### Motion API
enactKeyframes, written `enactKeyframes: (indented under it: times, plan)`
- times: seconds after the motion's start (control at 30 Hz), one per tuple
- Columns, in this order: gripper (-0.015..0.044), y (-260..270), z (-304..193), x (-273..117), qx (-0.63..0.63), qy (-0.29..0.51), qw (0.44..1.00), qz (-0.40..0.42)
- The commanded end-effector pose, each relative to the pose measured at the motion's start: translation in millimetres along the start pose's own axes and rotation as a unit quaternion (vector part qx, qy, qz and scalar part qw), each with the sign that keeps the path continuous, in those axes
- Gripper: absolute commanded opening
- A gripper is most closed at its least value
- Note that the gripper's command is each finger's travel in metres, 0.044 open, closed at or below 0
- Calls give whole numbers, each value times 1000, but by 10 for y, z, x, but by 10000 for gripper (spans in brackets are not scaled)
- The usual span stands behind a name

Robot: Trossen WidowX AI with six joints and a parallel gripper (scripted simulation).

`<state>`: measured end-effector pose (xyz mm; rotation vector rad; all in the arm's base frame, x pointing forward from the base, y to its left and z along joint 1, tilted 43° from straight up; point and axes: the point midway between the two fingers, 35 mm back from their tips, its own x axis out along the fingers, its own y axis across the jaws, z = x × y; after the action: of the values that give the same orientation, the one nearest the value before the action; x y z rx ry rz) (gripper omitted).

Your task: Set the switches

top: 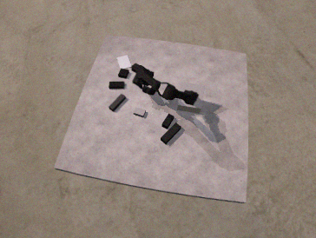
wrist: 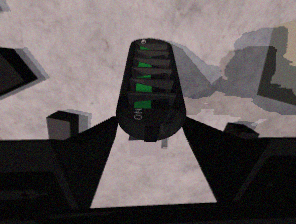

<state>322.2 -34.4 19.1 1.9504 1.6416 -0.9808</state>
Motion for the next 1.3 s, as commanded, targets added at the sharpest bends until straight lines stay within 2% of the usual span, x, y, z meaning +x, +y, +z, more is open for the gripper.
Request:
enactKeyframes:
  times: [0.0,1.27]
  plan:
    - [338,-29,-26,60,1,-3,1000,-7]
    - [338,-31,-272,224,1,-2,1000,-7]
